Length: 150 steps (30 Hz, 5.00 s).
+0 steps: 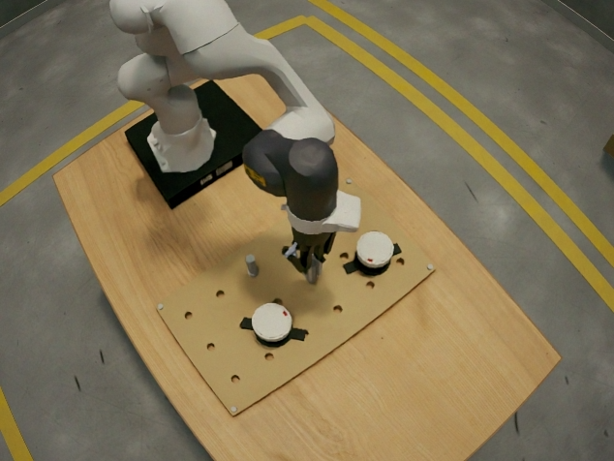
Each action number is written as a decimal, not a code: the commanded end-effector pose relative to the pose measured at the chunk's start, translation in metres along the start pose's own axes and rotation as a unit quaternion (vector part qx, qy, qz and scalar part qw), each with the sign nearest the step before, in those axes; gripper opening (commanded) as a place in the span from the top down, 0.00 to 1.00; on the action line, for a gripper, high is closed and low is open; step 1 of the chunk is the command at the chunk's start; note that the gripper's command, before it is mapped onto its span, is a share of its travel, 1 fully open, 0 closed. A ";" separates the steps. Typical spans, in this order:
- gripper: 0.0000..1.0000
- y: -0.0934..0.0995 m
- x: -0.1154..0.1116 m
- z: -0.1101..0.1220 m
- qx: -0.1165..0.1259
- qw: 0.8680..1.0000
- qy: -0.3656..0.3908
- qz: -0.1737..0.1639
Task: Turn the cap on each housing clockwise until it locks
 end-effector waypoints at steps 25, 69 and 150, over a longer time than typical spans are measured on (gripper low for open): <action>0.90 -0.001 0.001 0.001 -0.001 1.000 -0.002 0.002; 0.90 -0.007 0.001 0.001 -0.001 1.000 -0.002 0.002; 0.90 -0.014 0.001 0.001 -0.001 1.000 -0.002 0.002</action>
Point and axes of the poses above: the point where the finger pads meet when closed, its own y axis back along the fingers, its own z axis across the jaws, x = y × z, the point moved 4 cm from there along y, back along the fingers, and after that the axes turned 1 degree about -y, right-handed, at the moved point
